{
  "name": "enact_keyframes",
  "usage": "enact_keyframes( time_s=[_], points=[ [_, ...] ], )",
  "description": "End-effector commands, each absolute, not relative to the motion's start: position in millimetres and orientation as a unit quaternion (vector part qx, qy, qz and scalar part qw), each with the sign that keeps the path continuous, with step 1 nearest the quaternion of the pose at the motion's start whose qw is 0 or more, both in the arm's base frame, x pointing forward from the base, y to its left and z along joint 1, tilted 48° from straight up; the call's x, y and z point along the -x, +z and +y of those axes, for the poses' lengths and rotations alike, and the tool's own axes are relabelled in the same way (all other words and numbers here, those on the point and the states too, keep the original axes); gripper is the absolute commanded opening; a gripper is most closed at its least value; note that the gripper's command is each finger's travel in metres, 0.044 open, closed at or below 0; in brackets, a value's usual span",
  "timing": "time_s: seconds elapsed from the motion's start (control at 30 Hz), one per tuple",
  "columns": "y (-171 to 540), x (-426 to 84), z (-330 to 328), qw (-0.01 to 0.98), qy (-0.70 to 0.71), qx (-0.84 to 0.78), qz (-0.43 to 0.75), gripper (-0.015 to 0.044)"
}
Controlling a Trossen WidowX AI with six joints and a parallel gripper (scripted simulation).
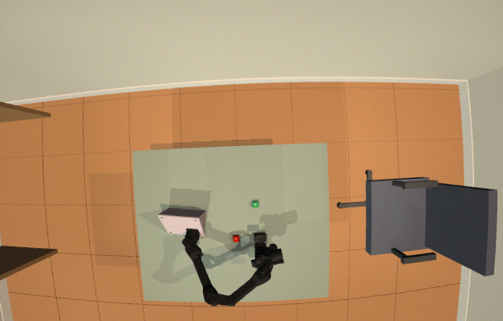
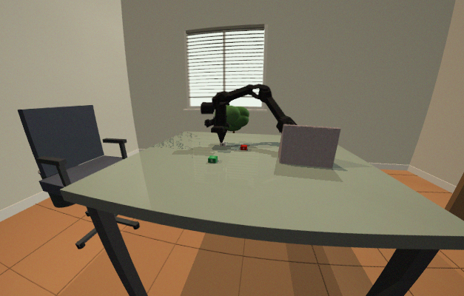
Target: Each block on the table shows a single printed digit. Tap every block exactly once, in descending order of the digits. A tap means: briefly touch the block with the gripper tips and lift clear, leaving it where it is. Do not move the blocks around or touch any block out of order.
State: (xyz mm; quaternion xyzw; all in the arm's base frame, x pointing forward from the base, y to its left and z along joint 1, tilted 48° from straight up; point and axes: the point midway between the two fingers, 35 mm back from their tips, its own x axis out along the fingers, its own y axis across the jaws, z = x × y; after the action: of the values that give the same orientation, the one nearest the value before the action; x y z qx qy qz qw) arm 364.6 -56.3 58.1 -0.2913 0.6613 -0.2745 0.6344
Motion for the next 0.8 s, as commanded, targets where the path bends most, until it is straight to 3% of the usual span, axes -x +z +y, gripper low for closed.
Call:
enact_keyframes(
  time_s=[0.0,0.47,0.77],
  points=[
    [73,-365,-40,0.635,-0.275,0.291,0.660,0.0020],
    [128,-366,21,0.621,-0.238,0.332,0.669,0.0020],
    [37,-372,117,0.634,-0.249,0.302,0.666,0.0020]
  ],
)
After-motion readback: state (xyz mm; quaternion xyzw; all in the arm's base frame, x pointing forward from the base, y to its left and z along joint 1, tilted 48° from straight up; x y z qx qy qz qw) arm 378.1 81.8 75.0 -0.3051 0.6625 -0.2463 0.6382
